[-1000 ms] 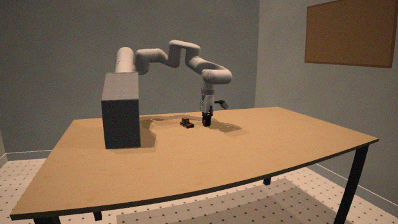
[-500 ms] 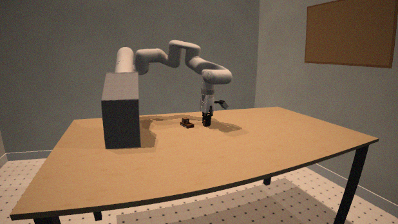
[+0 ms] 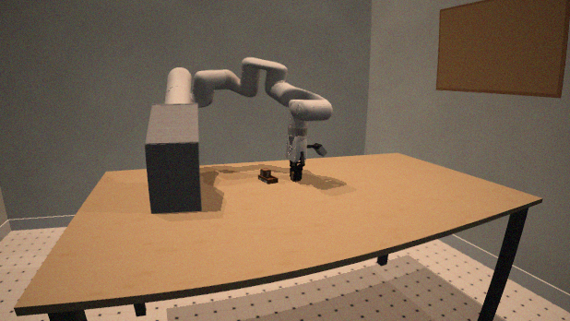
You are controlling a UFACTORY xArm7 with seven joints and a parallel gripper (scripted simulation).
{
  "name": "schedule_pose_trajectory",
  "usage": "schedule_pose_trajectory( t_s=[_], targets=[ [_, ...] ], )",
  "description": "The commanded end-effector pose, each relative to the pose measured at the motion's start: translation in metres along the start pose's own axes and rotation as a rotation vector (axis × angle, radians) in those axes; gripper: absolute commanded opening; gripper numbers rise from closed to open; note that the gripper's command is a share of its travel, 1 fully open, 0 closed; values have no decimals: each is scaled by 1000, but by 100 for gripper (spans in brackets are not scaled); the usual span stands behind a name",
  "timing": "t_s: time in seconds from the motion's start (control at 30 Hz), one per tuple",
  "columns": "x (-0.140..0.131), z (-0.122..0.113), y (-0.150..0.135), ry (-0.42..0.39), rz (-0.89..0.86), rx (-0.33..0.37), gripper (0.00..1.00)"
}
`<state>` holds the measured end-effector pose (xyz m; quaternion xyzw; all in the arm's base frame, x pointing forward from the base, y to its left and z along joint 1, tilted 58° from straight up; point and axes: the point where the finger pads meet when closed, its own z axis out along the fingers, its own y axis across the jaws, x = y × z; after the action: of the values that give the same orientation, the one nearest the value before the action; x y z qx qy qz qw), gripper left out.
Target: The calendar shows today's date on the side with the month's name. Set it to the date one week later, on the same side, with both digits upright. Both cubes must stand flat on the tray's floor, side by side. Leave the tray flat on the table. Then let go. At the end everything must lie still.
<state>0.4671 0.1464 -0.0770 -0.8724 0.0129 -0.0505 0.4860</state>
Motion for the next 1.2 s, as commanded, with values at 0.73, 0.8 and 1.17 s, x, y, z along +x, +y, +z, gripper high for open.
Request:
schedule_pose_trajectory(
  t_s=[0.73,0.8,1.17],
  targets=[
    [1,-2,1,3,0,-2,41],
    [1,-2,1,3,0,-2,45],
    [1,-2,1,3,0,-2,49]
  ],
)
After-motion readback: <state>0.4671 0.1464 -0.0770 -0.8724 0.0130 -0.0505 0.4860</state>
